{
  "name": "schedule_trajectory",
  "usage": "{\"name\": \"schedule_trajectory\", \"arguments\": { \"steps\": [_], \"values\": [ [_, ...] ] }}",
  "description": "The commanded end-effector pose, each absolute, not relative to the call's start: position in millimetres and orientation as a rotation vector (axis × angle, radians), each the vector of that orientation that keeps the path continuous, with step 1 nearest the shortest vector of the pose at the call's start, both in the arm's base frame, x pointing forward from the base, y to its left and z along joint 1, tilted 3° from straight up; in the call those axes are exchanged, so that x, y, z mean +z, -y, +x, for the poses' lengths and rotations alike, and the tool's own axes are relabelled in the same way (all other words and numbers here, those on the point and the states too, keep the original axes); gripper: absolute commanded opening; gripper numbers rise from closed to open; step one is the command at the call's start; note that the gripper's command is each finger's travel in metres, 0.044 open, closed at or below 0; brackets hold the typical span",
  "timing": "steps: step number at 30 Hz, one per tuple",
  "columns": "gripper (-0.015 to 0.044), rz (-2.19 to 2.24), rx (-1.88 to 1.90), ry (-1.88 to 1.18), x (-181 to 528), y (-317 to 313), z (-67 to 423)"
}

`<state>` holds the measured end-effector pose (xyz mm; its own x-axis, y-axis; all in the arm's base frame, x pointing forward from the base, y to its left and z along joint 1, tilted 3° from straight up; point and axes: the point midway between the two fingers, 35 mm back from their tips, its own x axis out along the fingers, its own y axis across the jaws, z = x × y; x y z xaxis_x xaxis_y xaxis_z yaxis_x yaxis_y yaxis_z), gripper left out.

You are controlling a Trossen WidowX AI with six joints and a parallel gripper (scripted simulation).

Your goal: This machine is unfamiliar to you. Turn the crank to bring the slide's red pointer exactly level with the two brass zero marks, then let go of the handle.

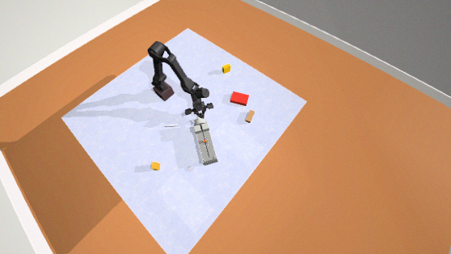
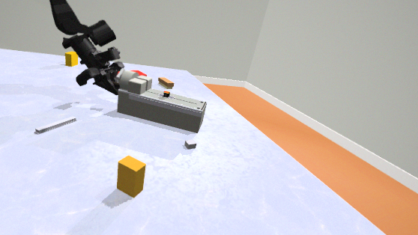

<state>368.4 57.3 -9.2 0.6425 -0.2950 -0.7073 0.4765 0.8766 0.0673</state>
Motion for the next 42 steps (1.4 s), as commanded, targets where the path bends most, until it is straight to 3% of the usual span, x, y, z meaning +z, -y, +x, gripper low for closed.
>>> {"name": "schedule_trajectory", "arguments": {
  "steps": [1, 15, 33, 42],
  "values": [
    [0.0079, 0.258, -0.445, -0.754, -9, -57, 368],
    [0.044, 0.258, -0.445, -0.754, -9, -57, 368],
    [0.044, 0.257, -0.442, -0.75, 48, -55, 369],
    [0.044, 0.253, -0.439, -0.74, 112, -52, 374]
  ]
}}
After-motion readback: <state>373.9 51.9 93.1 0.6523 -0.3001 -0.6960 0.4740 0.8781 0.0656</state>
